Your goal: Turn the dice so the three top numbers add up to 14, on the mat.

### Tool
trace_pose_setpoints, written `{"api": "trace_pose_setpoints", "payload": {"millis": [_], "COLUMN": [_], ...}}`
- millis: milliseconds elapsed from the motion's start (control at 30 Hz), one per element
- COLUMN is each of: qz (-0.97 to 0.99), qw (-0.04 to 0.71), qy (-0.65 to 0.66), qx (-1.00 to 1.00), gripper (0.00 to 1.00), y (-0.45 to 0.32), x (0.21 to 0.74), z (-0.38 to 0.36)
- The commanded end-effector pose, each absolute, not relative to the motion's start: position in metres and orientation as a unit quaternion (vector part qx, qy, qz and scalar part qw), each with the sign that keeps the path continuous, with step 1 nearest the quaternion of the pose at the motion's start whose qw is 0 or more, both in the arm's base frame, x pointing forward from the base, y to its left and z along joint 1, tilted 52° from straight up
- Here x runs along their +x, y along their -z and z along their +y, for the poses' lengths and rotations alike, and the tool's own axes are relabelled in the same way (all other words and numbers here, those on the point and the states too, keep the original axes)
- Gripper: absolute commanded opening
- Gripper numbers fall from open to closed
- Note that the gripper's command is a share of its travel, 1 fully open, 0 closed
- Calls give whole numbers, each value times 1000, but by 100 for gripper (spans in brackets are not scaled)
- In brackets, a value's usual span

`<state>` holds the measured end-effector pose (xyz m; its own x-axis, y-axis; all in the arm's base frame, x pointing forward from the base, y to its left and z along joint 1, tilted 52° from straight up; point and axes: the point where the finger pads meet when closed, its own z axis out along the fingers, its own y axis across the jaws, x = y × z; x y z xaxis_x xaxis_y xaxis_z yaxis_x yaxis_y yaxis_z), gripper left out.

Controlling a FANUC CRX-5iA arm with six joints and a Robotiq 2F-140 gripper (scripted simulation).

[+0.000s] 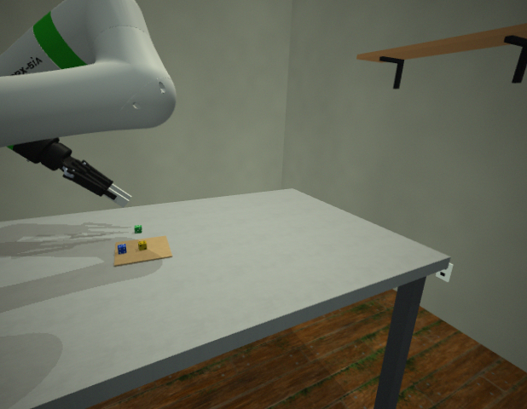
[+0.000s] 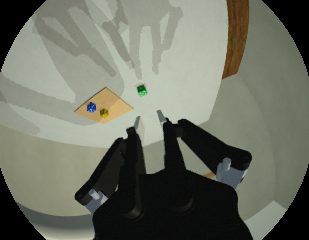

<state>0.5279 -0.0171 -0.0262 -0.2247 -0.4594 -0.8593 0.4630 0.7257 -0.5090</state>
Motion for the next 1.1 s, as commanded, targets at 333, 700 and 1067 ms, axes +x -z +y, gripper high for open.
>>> {"api": "trace_pose_setpoints", "payload": {"millis": [333, 700, 1067], "qz": [790, 848, 882], "qw": [475, 361, 275], "qy": [378, 363, 344], "qx": [84, 135, 169], "gripper": [21, 21, 21], "y": [2, -16, -27], "x": [543, 554, 560], "z": [-12, -6, 1]}}
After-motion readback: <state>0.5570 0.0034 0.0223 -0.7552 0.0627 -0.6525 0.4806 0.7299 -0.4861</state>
